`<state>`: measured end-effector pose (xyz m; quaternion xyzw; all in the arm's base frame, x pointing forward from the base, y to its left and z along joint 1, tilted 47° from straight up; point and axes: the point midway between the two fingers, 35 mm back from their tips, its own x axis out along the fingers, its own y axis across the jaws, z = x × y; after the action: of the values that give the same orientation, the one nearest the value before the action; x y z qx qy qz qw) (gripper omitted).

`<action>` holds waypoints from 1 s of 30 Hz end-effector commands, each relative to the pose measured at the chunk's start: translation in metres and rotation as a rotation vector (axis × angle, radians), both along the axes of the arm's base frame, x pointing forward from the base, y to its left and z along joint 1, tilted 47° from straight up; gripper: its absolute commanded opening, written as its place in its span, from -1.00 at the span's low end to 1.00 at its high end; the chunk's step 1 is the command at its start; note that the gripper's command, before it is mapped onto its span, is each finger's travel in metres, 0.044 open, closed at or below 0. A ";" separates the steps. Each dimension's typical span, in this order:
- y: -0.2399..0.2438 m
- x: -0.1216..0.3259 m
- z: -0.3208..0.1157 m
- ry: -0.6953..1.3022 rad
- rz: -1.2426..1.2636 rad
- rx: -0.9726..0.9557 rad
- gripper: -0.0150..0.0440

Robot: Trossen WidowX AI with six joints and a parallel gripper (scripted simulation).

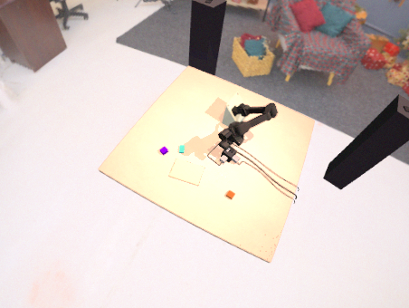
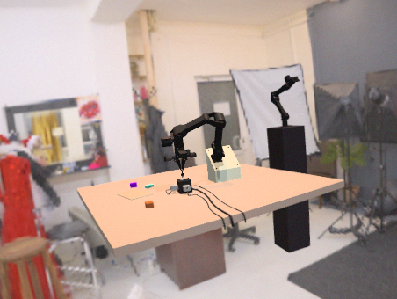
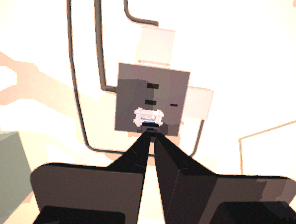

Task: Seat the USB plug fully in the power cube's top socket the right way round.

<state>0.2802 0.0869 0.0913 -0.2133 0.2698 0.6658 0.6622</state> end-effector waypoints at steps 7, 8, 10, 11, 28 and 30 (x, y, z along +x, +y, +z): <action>0.001 0.000 -0.001 0.004 -0.005 0.010 -0.49; 0.002 0.000 -0.001 0.005 -0.005 0.011 -0.49; 0.002 0.000 -0.001 0.005 -0.005 0.012 -0.49; 0.002 0.000 -0.001 0.005 -0.006 0.013 -0.49; 0.004 0.000 -0.002 0.006 -0.008 0.020 -0.49; 0.004 0.000 -0.002 0.006 -0.008 0.020 -0.49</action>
<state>0.2802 0.0902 0.0896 -0.2061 0.2656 0.6667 0.6652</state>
